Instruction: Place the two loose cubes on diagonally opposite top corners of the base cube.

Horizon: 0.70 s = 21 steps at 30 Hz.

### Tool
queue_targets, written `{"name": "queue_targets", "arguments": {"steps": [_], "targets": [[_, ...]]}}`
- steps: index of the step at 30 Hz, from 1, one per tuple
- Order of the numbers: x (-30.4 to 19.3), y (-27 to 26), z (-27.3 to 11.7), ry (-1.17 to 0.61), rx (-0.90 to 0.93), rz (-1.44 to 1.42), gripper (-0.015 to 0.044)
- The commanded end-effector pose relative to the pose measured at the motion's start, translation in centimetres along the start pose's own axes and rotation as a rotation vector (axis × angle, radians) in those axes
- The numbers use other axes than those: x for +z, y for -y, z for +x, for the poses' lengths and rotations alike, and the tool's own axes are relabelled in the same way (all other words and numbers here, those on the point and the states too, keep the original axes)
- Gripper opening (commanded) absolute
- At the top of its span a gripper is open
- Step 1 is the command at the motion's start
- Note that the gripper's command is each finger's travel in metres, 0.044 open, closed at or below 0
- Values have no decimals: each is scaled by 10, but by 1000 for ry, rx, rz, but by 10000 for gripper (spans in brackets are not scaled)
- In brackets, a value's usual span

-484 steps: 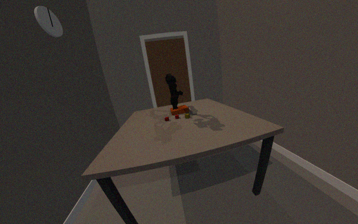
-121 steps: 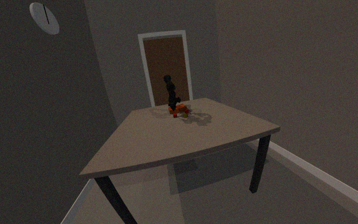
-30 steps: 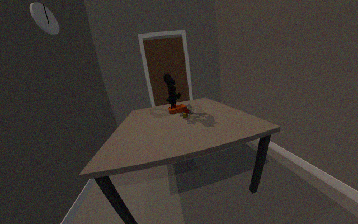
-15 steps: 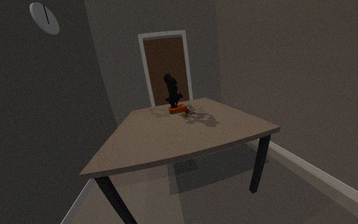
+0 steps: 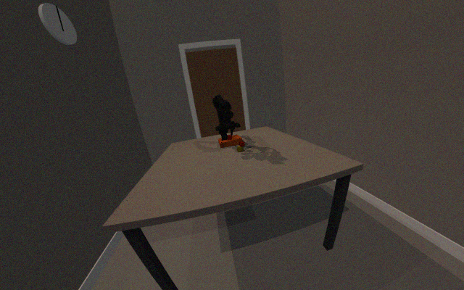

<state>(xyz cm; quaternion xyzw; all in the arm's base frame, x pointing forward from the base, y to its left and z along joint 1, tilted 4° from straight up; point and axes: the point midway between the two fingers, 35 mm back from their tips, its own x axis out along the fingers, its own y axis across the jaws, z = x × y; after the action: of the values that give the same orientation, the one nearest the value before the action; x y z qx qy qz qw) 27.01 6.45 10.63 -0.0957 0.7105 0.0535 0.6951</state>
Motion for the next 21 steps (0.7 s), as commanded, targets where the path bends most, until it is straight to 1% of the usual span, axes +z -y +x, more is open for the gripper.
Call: {"name": "queue_targets", "arguments": {"steps": [1, 21], "targets": [[3, -4, 1, 0, 3, 102, 105], [15, -25, 2, -1, 5, 737, 105]]}}
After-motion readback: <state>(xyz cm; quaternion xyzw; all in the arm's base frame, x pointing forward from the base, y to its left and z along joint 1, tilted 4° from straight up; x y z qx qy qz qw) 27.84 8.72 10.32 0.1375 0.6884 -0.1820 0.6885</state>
